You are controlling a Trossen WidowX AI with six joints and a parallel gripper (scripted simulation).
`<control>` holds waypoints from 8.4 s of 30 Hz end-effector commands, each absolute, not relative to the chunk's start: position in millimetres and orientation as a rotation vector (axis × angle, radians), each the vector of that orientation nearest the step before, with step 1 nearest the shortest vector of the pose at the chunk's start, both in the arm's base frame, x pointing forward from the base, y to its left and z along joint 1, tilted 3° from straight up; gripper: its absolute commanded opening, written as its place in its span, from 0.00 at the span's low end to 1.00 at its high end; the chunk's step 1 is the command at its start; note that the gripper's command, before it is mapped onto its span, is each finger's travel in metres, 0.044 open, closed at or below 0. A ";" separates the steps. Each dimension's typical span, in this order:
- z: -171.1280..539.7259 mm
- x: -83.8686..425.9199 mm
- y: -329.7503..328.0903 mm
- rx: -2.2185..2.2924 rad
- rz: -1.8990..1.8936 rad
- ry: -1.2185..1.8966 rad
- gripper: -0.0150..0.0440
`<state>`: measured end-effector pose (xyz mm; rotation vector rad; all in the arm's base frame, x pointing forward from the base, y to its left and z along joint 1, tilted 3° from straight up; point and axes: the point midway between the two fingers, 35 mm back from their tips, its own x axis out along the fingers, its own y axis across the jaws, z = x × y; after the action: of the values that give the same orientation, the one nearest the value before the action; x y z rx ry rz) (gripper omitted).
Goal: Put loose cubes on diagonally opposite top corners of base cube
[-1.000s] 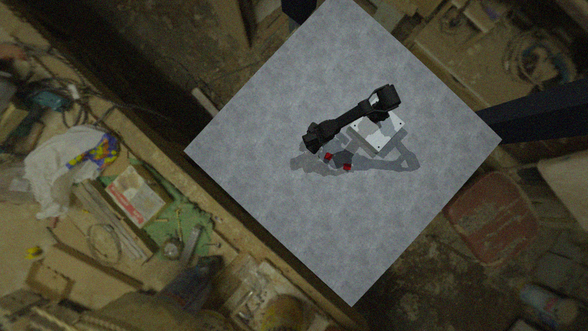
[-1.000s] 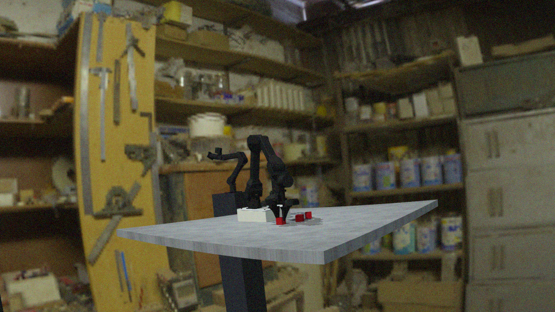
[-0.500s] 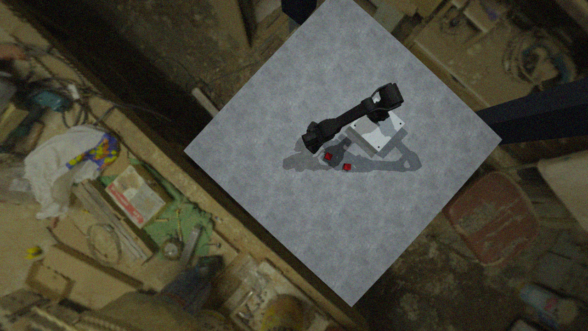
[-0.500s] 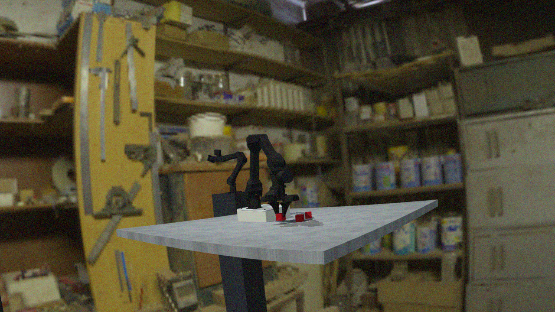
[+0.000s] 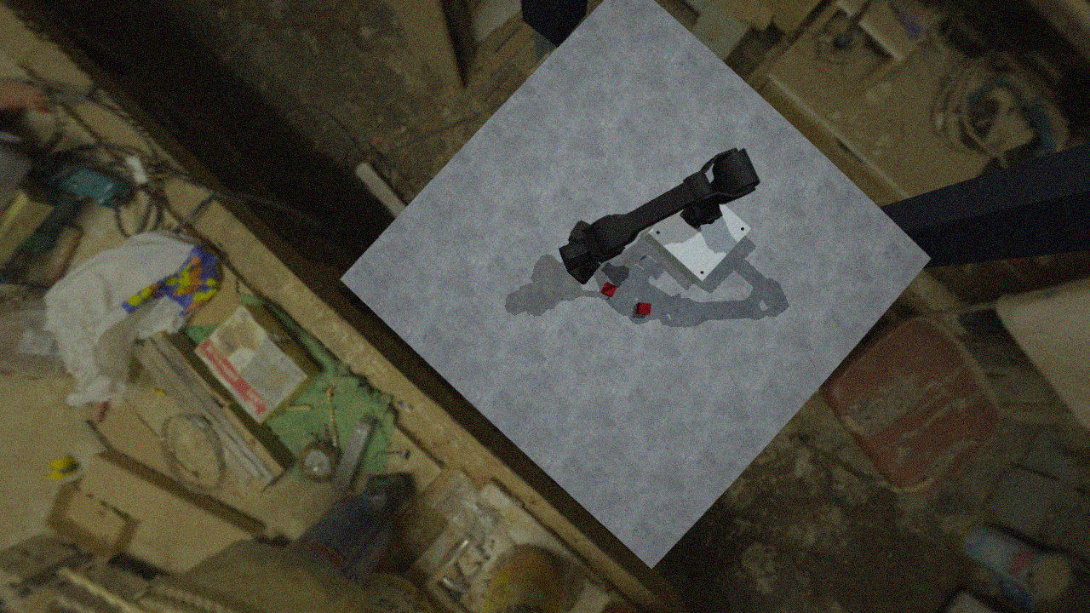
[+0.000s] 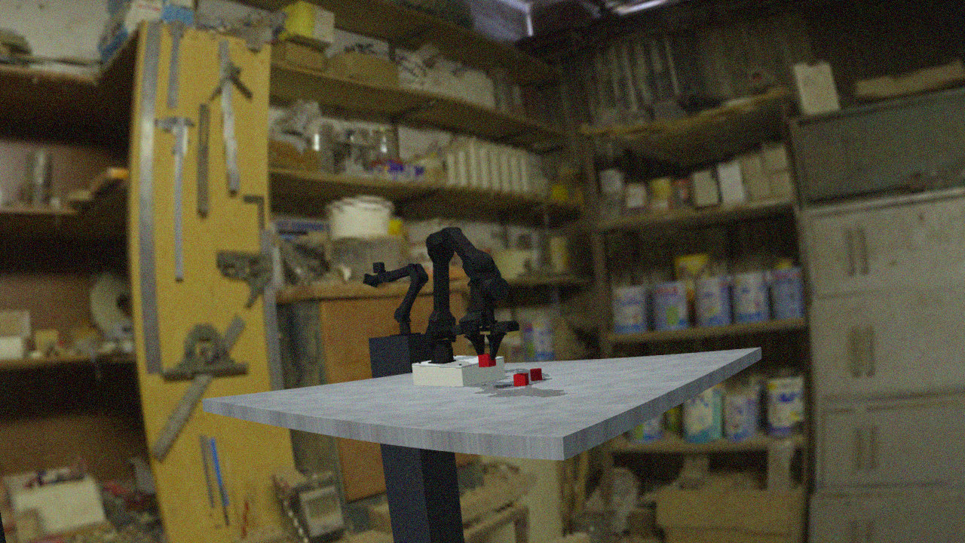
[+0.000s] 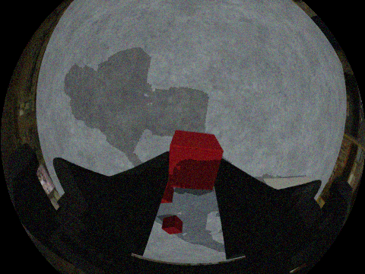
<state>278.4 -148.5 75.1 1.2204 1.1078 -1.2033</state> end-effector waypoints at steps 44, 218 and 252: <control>93.1 295.6 -52.5 0.768 -0.777 1.344 0.43; 17.6 321.7 -50.8 1.019 -1.006 1.228 0.70; 50.1 324.2 -50.0 1.020 -1.006 1.227 0.43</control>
<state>324.1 -50.9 40.3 1.0165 1.2268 -1.0091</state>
